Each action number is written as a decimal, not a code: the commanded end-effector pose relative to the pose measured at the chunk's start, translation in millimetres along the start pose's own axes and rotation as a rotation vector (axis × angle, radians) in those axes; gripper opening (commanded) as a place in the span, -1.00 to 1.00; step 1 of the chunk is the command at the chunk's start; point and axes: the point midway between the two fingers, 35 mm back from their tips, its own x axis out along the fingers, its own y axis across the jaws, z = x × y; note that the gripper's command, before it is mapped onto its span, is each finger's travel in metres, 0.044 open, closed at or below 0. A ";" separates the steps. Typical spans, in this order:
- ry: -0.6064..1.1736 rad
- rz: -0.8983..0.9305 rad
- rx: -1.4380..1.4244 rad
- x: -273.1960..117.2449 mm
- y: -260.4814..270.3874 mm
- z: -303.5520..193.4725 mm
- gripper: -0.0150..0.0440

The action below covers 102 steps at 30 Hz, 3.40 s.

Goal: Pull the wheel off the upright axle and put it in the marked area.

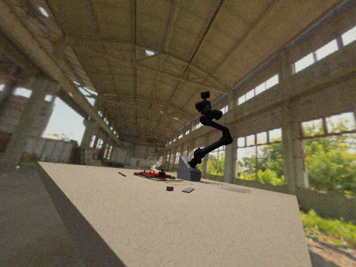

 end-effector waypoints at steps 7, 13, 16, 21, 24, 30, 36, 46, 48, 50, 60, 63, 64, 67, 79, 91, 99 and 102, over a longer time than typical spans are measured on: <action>-0.009 -0.253 -0.519 -9.8 -60.1 43.4 0.53; 0.029 -0.533 -0.995 -37.5 -109.3 99.5 0.53; 0.063 -0.669 -1.184 -52.7 -126.8 125.9 0.53; 0.150 -0.924 -1.481 -85.4 -149.1 173.6 0.53; 0.240 -1.128 -1.670 -114.5 -158.3 209.0 0.53; 0.492 -1.572 -1.945 -181.1 -157.4 274.3 0.53; 0.839 -2.065 -2.028 -252.5 -131.1 325.4 0.53; 1.591 -2.852 -1.465 -367.0 -45.3 357.8 0.53; 1.731 -2.959 -1.231 -386.3 -25.6 354.6 0.53; 1.852 -3.034 -0.971 -403.6 -6.7 348.5 0.53; 2.059 -2.999 0.146 -454.4 53.8 297.9 0.53; 2.059 -2.999 0.146 -454.4 53.8 297.9 0.53; 2.059 -2.999 0.146 -454.4 53.8 297.9 0.53; 2.059 -2.999 0.146 -458.3 48.1 293.3 0.53; 2.059 -2.998 0.146 -502.9 68.5 304.9 0.53; 2.068 -2.999 0.157 -522.1 77.9 307.3 0.21; 2.068 -2.999 0.157 -522.1 77.9 307.3 -0.03; 2.068 -2.999 0.157 -521.7 77.6 307.2 -0.30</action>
